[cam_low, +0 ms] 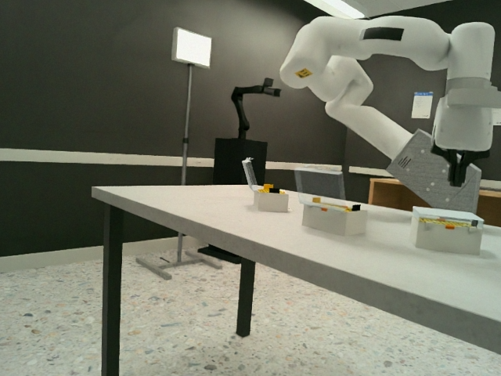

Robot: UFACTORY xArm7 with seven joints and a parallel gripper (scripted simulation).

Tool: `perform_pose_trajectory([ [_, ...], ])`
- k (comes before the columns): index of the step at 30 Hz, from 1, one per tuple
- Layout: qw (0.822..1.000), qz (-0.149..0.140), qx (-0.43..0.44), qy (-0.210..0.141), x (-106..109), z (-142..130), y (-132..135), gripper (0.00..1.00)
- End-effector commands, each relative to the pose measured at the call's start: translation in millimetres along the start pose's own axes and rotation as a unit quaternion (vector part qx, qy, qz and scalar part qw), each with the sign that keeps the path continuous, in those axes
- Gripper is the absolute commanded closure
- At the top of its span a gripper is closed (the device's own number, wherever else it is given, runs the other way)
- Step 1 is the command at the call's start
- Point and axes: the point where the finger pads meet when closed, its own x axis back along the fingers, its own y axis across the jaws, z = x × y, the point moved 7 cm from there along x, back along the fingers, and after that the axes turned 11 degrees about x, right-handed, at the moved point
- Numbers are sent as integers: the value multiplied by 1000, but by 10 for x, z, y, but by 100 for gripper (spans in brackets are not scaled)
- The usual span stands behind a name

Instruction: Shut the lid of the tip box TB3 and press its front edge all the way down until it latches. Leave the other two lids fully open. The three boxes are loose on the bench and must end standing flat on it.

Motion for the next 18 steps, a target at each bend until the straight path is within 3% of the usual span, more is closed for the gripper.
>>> perform_pose_trajectory([
  [1, 1000, 1, 0, 2, 28, 9, -6, 100],
  [18, 1000, 1, 0, 3, 288, 7, -6, 100],
])
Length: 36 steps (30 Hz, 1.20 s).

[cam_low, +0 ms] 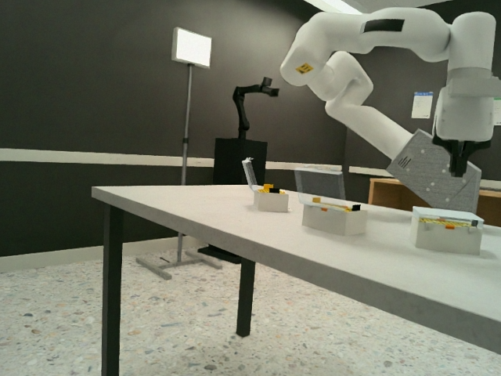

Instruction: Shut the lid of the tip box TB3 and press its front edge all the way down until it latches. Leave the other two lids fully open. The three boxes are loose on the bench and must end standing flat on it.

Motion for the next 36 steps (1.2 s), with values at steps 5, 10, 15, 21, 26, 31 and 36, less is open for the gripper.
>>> perform_pose_trajectory([
  [5, 1000, 1, 0, 2, 175, 7, -5, 100],
  [10, 1000, 1, 0, 2, 275, 6, -5, 100],
  [15, 1000, 1, 0, 2, 375, 6, -5, 100],
  [21, 1000, 1, 0, 2, 384, 6, -5, 100],
  [26, 1000, 1, 0, 2, 385, 6, -5, 100],
  [31, 1000, 1, 0, 2, 385, 6, -5, 100],
  [36, 1000, 1, 0, 2, 384, 6, -5, 100],
])
